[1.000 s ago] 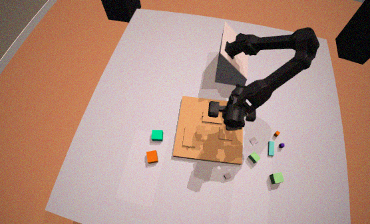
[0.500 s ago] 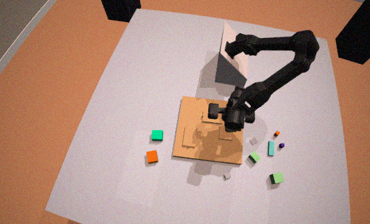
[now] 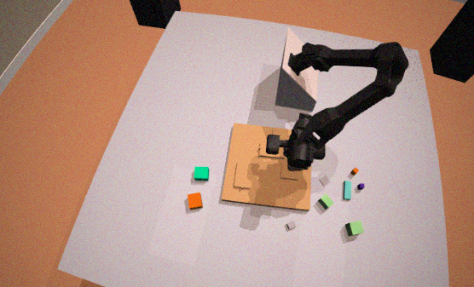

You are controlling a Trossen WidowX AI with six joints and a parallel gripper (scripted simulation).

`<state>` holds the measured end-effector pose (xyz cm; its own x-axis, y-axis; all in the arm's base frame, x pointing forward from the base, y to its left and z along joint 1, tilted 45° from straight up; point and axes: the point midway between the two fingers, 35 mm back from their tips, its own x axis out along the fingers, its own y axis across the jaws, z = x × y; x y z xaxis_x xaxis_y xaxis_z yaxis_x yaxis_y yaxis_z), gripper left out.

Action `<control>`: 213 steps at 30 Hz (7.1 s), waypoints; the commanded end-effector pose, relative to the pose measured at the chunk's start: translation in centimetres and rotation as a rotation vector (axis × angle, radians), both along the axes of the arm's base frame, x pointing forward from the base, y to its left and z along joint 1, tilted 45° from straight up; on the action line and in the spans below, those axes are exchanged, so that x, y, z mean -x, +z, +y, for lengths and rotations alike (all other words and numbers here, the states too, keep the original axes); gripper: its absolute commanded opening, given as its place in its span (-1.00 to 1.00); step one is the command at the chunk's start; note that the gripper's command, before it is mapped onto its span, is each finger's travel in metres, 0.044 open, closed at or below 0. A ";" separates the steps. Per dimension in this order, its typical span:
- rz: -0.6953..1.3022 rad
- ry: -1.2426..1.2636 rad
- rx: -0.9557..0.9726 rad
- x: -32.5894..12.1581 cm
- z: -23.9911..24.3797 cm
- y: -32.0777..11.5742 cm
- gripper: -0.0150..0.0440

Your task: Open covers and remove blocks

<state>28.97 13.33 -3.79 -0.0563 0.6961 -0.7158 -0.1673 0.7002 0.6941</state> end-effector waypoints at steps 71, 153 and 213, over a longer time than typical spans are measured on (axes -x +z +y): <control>0.011 -0.001 -0.009 -4.2 2.4 -1.2 -0.49; -0.058 0.079 -0.004 -7.5 -1.4 1.5 -0.49; -1.080 1.121 -0.097 7.0 -10.1 -4.2 -0.49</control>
<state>22.09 3.29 -7.93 -0.0644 0.7000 -0.7112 -0.9862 -0.1534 -0.0617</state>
